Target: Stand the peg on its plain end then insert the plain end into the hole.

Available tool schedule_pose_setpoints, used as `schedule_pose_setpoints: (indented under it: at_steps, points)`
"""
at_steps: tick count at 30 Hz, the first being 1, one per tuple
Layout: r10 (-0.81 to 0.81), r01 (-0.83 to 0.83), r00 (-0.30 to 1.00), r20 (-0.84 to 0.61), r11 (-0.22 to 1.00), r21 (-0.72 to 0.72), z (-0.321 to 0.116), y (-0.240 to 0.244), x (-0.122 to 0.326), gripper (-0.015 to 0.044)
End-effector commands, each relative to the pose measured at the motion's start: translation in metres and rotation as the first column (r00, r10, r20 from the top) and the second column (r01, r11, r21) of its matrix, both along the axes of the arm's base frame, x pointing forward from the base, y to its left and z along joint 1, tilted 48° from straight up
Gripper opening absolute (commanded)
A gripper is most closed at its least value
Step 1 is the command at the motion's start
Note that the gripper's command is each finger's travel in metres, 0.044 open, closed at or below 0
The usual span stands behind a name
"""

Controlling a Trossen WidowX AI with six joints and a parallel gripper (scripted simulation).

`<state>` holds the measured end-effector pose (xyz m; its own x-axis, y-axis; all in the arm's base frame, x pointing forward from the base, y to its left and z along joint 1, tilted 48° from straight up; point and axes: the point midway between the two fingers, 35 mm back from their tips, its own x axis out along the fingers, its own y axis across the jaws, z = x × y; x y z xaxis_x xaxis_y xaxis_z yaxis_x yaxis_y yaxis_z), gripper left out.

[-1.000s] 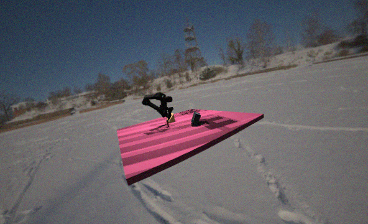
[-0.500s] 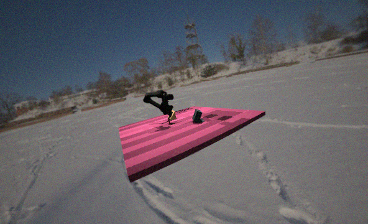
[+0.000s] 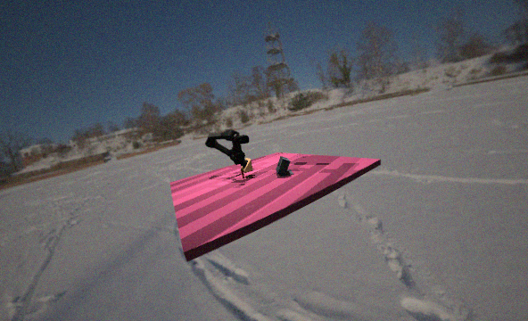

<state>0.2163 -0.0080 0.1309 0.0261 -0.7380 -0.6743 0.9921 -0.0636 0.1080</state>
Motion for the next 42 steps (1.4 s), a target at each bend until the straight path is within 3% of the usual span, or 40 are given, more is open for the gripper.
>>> schedule_pose_setpoints:
  at_steps: [1,14,27,42]
  points:
    - [-0.060,0.060,0.996,0.069,0.998,0.002,0.000,-0.001,0.000,0.0440]
    - [-0.275,0.272,0.913,0.302,0.961,0.052,-0.002,-0.002,0.000,0.0440]
    - [-0.463,0.453,0.731,0.501,0.879,0.150,-0.003,-0.004,0.000,0.0440]
    - [-0.482,0.470,0.705,0.520,0.867,0.166,-0.012,-0.013,0.002,0.0440]
